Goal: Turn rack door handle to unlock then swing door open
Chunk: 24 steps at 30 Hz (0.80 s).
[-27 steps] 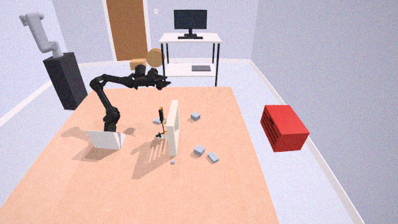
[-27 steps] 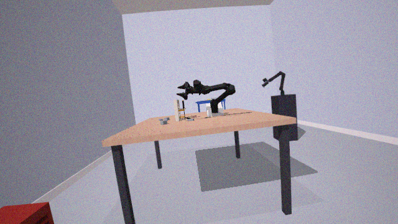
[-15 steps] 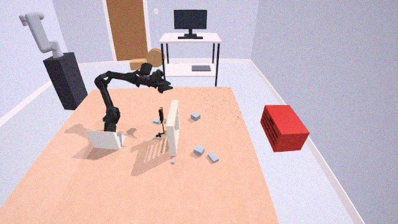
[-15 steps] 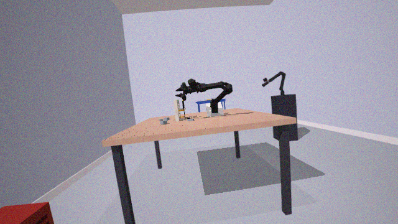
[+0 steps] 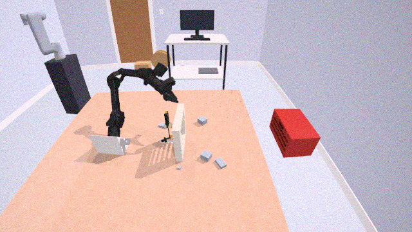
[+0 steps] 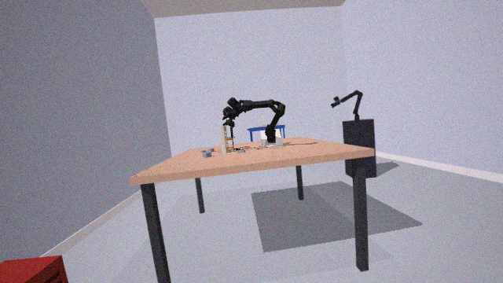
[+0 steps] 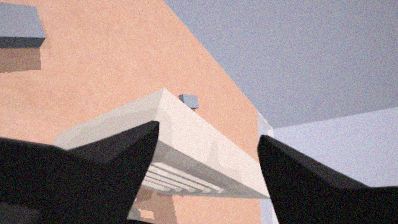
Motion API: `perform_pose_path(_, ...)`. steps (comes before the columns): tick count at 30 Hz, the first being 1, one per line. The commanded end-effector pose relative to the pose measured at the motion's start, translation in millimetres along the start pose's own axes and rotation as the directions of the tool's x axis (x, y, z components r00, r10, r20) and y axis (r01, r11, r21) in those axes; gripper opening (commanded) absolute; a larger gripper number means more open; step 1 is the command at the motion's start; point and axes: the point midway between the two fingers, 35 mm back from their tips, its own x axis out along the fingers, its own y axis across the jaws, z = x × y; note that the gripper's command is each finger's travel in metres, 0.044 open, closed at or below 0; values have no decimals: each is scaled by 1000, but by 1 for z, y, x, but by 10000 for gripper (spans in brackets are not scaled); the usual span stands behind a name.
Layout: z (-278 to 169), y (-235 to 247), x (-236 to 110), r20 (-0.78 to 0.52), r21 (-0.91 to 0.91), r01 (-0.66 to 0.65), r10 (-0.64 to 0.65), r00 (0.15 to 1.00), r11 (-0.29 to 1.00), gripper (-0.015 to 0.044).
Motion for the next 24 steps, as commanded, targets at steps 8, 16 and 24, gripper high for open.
perform_pose_path(8, -31, -12, 12, -246, 84, -141, 157, 956, 986, 286)
perform_pose_path(16, -48, -19, 11, -367, 204, -242, 304, 879, 948, 286)
perform_pose_path(24, -58, -24, 4, -418, 359, -324, 461, 783, 875, 286)
